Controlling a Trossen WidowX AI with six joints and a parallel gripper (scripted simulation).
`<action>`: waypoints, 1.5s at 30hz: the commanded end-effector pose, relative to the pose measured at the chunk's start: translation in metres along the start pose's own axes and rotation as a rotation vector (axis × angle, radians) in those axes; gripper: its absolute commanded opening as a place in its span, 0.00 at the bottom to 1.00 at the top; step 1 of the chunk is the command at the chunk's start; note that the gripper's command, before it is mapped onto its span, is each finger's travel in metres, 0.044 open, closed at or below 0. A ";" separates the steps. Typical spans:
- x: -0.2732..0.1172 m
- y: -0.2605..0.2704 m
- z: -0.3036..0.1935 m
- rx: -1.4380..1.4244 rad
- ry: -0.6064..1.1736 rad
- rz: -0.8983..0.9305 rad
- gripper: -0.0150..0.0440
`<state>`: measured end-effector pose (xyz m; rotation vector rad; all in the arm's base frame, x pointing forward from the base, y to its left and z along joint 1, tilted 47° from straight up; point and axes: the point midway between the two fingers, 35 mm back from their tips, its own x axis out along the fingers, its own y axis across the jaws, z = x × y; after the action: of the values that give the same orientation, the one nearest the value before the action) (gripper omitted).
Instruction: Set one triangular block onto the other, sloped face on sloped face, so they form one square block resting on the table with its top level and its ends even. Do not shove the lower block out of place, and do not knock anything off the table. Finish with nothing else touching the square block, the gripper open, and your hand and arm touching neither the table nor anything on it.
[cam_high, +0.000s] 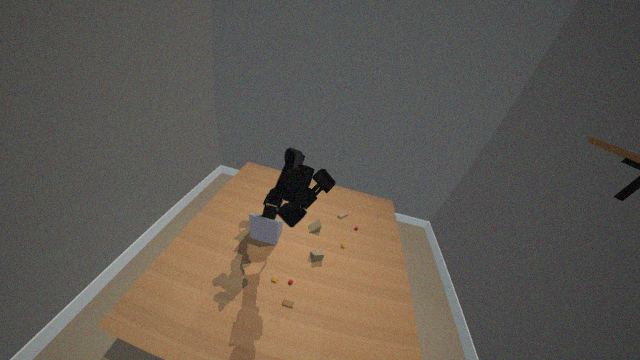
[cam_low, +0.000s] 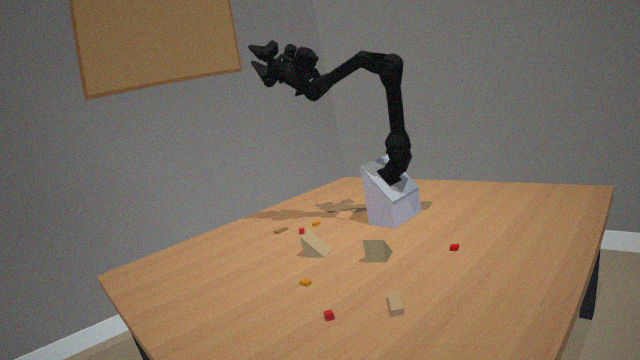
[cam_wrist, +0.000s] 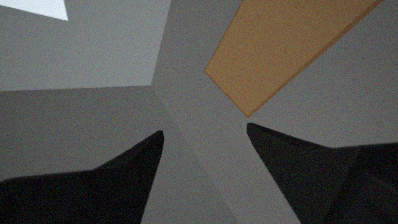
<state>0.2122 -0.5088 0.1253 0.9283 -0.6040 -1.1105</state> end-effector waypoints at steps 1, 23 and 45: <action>0.000 0.001 -0.003 -0.006 0.010 -0.002 0.98; -0.213 0.068 -0.285 -0.777 1.276 0.223 1.00; -0.537 0.087 -0.255 -1.022 2.353 0.948 1.00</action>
<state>0.2809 0.0797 0.0845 0.3516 1.2893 0.8197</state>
